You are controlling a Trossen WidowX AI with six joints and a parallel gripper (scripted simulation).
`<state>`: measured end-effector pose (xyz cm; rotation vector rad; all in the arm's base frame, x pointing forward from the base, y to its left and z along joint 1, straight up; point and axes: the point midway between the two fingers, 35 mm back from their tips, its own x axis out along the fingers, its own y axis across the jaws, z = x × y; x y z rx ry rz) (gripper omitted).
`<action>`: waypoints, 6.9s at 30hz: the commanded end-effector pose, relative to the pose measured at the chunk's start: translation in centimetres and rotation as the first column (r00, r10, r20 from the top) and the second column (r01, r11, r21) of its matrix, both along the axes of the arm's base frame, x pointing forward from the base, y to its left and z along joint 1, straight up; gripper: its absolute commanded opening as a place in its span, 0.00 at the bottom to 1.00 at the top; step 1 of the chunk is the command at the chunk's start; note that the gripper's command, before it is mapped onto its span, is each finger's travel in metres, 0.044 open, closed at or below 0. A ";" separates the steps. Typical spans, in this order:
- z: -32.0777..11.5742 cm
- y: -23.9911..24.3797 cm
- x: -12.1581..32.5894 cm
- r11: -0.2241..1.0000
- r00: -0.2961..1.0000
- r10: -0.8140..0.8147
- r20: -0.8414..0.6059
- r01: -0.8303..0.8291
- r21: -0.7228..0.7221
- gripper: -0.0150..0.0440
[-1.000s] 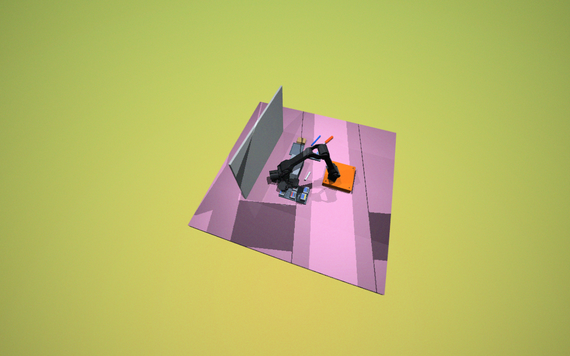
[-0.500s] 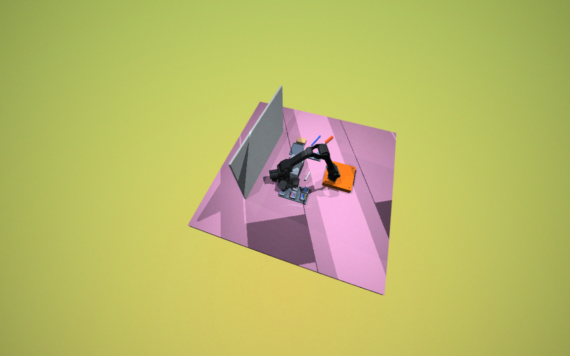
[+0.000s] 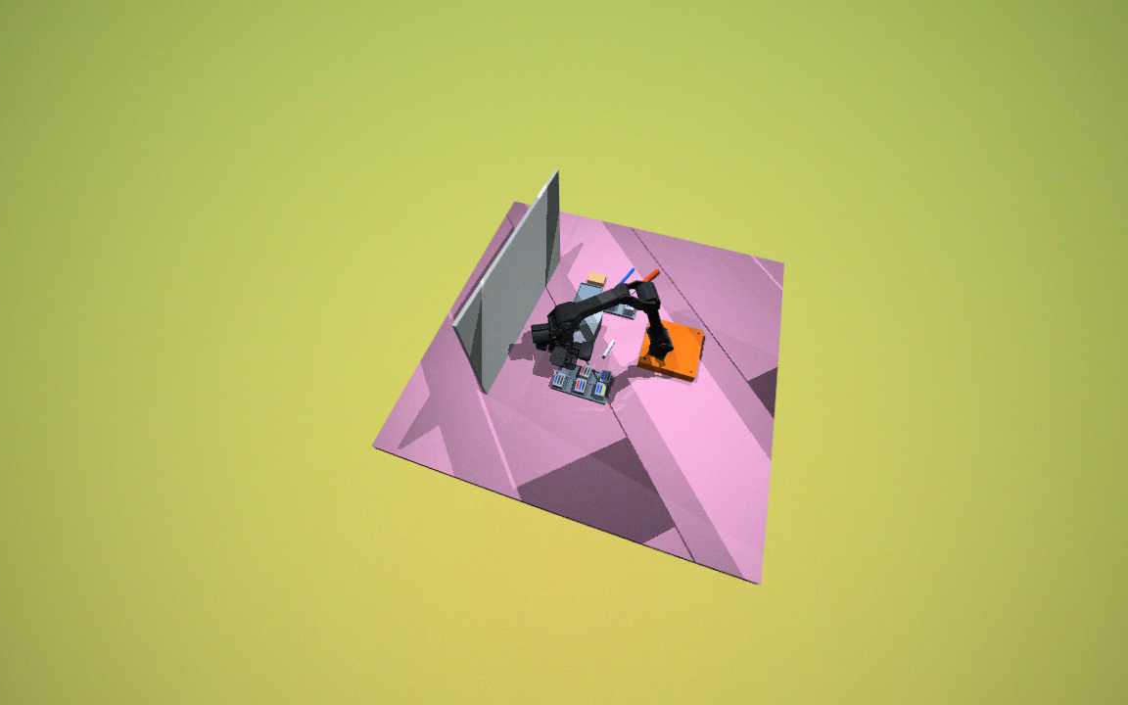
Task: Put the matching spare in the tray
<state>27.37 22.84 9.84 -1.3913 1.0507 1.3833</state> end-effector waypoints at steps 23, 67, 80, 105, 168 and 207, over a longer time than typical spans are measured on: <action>7.4 -2.4 1.9 1.000 1.000 -0.011 0.009 0.011 0.002 0.25; 7.6 -28.4 9.8 0.999 1.000 -0.021 0.018 0.022 -0.027 0.25; 7.5 -34.5 8.8 1.000 1.000 -0.005 0.013 0.006 -0.030 0.25; 5.7 -34.6 9.3 1.000 1.000 -0.005 0.013 0.006 -0.030 0.25; 0.8 -34.9 10.0 1.000 1.000 -0.005 0.014 0.006 -0.030 0.25; -2.2 -34.9 10.0 1.000 1.000 -0.005 0.014 0.006 -0.030 0.25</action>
